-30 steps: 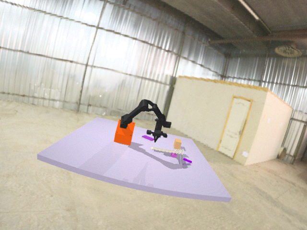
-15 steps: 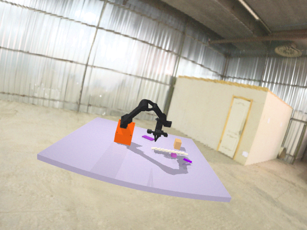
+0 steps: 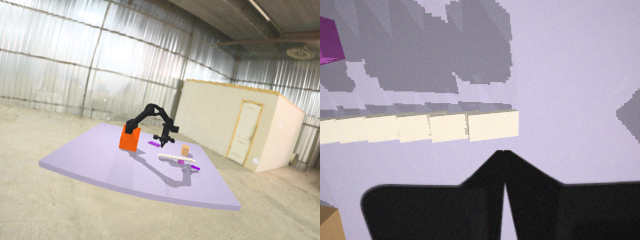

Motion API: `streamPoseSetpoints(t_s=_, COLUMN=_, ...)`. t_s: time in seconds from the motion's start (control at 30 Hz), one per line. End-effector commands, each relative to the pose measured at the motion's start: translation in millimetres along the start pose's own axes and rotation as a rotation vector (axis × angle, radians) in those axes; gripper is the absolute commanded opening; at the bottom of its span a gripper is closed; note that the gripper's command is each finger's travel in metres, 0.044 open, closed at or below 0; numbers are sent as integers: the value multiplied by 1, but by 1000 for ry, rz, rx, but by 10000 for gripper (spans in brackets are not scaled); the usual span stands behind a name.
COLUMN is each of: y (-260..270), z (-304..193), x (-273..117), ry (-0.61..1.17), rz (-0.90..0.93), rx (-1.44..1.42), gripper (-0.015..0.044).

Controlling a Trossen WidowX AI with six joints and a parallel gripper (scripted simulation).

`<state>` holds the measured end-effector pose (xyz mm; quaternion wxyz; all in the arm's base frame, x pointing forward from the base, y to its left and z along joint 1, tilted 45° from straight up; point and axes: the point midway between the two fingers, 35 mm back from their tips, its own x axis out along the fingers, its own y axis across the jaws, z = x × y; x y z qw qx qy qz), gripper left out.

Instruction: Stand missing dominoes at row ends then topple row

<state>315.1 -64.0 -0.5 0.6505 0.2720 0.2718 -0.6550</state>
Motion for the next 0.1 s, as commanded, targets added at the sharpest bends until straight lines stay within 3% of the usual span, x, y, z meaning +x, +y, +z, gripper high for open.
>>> streamPoseSetpoints(t_s=0.0, y=0, z=1, x=-1, ry=-5, rz=1, rx=1, gripper=0)
streamPoseSetpoints(t_s=0.07, y=0, z=1, x=-1, ry=-5, rz=1, rx=1, gripper=0)
